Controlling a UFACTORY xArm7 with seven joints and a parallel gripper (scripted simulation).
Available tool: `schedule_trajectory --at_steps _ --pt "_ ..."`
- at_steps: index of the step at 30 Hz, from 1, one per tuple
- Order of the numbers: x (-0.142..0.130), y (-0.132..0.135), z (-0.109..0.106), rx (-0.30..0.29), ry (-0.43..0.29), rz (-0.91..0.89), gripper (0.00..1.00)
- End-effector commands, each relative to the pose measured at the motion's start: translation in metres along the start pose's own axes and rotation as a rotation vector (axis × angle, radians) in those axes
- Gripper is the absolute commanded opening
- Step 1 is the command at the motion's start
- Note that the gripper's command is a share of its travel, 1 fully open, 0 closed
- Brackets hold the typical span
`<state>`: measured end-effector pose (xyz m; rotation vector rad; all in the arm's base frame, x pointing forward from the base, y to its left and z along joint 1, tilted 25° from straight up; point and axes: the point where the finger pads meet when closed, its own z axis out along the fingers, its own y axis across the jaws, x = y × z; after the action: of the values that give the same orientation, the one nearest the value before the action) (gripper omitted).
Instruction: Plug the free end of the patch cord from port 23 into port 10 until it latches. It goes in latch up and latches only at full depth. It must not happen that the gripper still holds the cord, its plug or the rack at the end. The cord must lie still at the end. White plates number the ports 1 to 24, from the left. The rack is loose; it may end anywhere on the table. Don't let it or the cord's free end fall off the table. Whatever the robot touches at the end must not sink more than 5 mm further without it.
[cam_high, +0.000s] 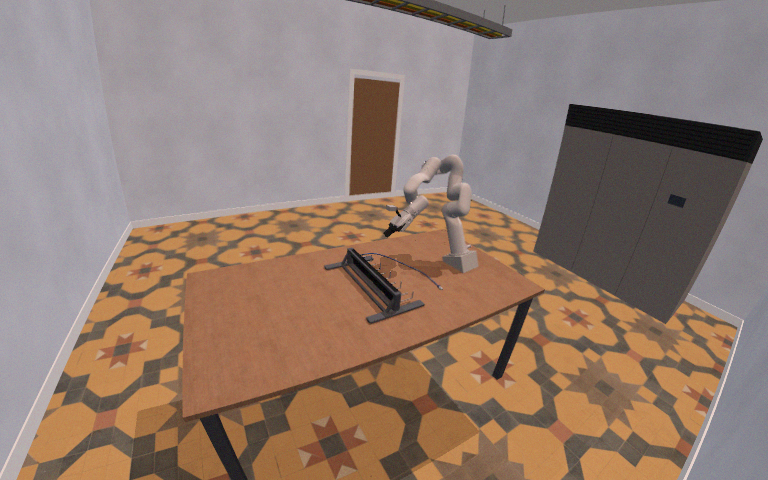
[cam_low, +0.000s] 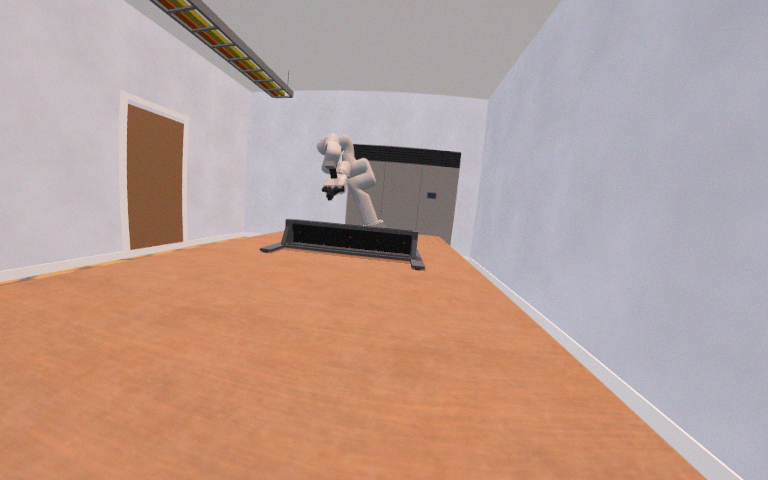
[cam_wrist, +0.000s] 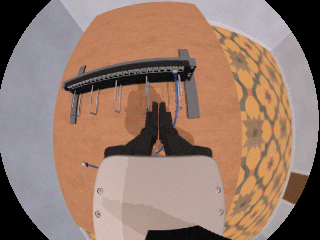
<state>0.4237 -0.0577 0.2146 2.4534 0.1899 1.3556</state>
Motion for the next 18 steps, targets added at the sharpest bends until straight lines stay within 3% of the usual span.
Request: schedule_trajectory --at_steps 1,17,18 --pt "0.005 -0.018 0.009 -0.015 -0.031 0.129 0.00" --pt "-0.003 -0.075 0.029 -0.066 -0.138 0.493 0.00" --pt "-0.007 -0.087 0.031 -0.083 -0.164 0.564 0.00"
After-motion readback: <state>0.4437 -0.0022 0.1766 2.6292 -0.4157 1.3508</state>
